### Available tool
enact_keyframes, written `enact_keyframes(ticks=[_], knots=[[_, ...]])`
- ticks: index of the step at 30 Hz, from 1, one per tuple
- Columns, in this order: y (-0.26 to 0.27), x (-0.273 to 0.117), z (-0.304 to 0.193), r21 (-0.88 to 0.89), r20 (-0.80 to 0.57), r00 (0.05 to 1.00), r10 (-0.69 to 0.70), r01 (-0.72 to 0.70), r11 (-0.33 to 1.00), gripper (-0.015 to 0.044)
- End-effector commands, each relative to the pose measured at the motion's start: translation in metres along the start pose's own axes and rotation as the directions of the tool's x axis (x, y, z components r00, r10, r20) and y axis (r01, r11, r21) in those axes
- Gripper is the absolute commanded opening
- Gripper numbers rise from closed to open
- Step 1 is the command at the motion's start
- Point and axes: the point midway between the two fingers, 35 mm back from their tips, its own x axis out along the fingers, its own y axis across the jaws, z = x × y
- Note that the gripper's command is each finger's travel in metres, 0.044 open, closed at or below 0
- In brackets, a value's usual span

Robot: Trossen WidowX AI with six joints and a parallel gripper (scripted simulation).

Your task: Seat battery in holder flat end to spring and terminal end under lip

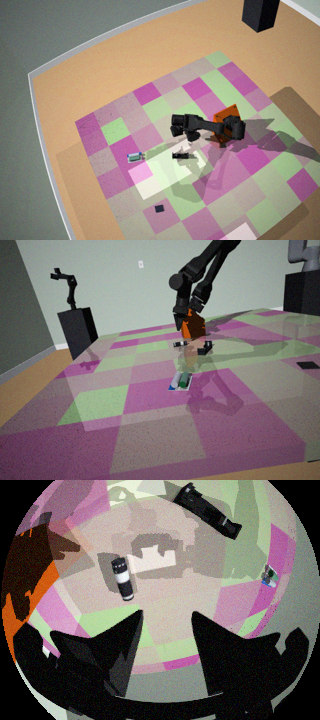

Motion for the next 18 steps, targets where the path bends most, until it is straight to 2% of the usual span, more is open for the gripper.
enact_keyframes(ticks=[1, 18], knots=[[0.0504, 0.0270, -0.0063, -0.140, 0.251, 0.956, 0.154, -0.122, 0.983, 0.0222], [0.0512, 0.0357, -0.0043, -0.140, 0.251, 0.956, 0.154, -0.122, 0.983, 0.0222]])
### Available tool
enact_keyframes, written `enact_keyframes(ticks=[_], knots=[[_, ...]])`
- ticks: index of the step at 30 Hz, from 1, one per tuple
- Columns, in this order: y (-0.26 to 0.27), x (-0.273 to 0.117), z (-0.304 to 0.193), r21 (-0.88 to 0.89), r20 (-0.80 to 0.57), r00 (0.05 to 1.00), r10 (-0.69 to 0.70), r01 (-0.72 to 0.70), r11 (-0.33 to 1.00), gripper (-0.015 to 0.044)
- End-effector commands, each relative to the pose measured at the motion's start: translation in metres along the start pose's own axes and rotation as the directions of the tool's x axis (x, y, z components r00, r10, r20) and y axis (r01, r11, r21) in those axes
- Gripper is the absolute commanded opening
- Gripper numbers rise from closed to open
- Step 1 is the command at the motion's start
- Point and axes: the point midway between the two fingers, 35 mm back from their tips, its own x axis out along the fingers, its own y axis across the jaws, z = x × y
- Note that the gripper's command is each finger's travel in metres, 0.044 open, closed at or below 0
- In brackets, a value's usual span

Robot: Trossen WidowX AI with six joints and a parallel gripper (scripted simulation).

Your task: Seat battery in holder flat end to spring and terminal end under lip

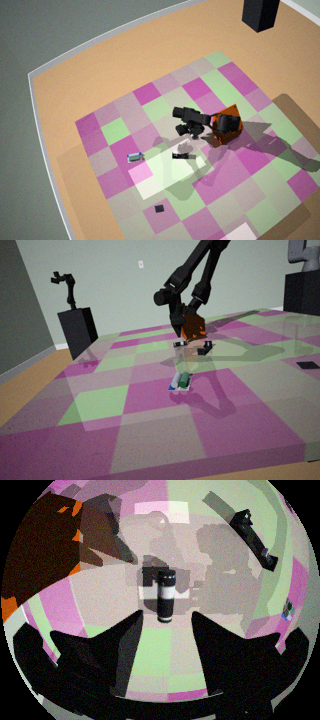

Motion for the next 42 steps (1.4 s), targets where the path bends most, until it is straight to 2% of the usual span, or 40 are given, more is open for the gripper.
enact_keyframes(ticks=[1, 27, 32, 37, 42], knots=[[0.000, 0.006, 0.000, 0.003, 0.006, 1.000, -0.002, 0.002, 1.000, 0.0222], [0.001, 0.046, 0.002, 0.002, 0.010, 1.000, -0.001, 0.001, 1.000, 0.0222], [0.001, 0.046, 0.002, 0.002, 0.010, 1.000, -0.001, 0.001, 1.000, 0.0091], [0.001, 0.046, 0.002, 0.002, 0.010, 1.000, -0.001, 0.001, 1.000, 0.0060], [0.001, 0.041, 0.002, 0.002, 0.009, 1.000, -0.002, 0.002, 1.000, 0.0060]])
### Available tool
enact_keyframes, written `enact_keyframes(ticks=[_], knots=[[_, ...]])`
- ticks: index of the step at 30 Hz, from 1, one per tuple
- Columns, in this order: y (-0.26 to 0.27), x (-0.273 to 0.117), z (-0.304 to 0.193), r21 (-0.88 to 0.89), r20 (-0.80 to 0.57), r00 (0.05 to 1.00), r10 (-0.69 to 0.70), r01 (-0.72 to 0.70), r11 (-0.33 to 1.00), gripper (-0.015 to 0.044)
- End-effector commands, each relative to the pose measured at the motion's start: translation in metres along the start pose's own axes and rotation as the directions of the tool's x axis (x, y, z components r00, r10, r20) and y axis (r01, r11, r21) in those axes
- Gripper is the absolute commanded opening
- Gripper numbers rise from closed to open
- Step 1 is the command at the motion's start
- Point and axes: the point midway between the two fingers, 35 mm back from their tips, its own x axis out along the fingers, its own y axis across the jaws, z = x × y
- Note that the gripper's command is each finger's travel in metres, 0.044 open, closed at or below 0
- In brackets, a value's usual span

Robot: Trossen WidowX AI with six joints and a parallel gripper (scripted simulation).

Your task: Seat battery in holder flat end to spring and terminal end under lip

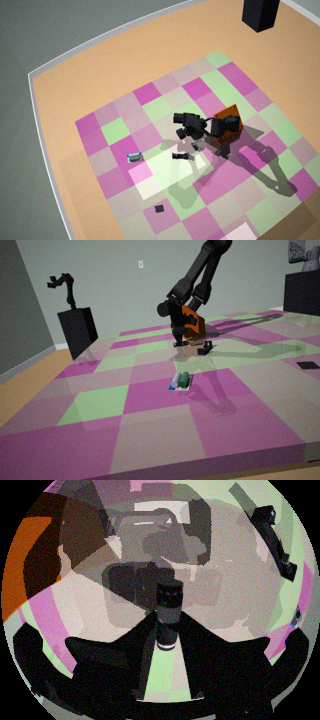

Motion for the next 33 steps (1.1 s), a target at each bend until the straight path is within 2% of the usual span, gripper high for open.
enact_keyframes(ticks=[1, 6, 11, 22, 33], knots=[[-0.001, -0.011, 0.000, 0.005, 0.001, 1.000, -0.002, 0.002, 1.000, 0.0060], [-0.001, -0.049, -0.001, 0.005, 0.000, 1.000, -0.002, 0.002, 1.000, 0.0060], [-0.002, -0.050, 0.000, 0.032, -0.001, 1.000, -0.002, 0.002, 0.999, 0.0060], [-0.033, -0.058, 0.012, 0.429, -0.018, 1.000, -0.001, 0.009, 0.903, 0.0060], [-0.063, -0.065, 0.029, 0.775, -0.021, 1.000, -0.004, 0.019, 0.631, 0.0060]])
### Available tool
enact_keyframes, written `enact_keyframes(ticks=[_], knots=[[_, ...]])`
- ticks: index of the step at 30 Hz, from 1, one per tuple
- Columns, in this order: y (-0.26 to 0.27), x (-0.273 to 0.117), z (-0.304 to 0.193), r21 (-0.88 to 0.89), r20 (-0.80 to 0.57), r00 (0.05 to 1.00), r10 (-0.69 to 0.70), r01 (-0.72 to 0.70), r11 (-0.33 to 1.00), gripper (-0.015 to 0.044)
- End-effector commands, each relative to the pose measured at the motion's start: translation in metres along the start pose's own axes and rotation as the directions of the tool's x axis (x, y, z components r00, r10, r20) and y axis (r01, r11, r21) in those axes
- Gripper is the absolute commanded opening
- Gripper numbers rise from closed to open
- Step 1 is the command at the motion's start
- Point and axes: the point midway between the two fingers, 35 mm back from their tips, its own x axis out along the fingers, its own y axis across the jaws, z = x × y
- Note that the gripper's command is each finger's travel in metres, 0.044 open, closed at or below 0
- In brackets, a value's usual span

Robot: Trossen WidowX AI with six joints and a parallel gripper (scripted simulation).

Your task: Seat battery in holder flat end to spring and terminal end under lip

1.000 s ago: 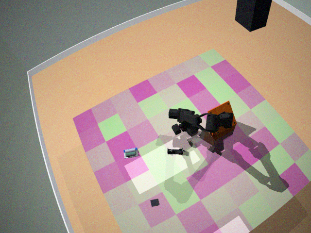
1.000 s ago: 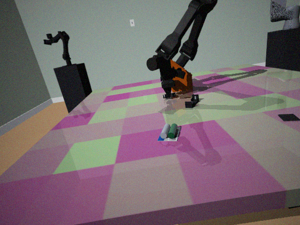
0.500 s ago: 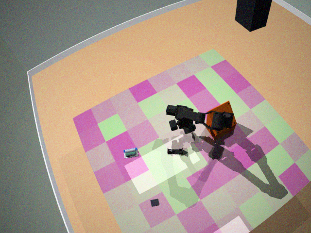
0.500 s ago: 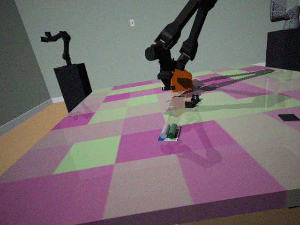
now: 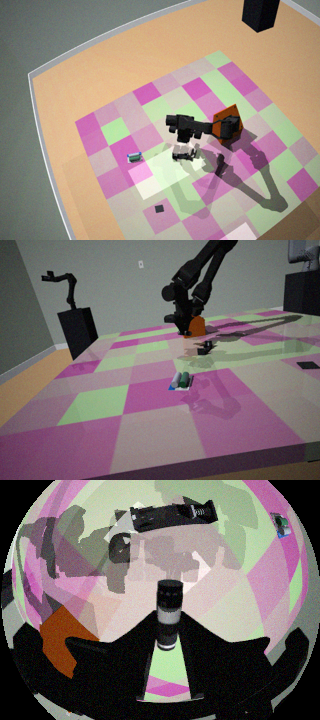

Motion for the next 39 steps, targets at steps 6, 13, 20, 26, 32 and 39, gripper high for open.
enact_keyframes(ticks=[6, 13, 20, 26, 32, 39], knots=[[-0.007, -0.007, 0.029, 0.359, 0.009, 1.000, -0.006, 0.002, 0.933, 0.0060], [-0.009, -0.011, 0.051, 0.611, 0.009, 1.000, -0.003, -0.003, 0.791, 0.0060], [-0.009, -0.014, 0.073, 0.812, 0.009, 1.000, 0.000, -0.007, 0.583, 0.0060], [-0.007, -0.017, 0.094, 0.931, 0.007, 1.000, 0.004, -0.008, 0.366, 0.0060], [-0.004, -0.018, 0.106, 0.974, -0.001, 1.000, 0.005, 0.000, 0.226, 0.0060], [-0.004, -0.014, 0.106, 0.974, -0.008, 1.000, 0.027, 0.001, 0.228, 0.0060]])
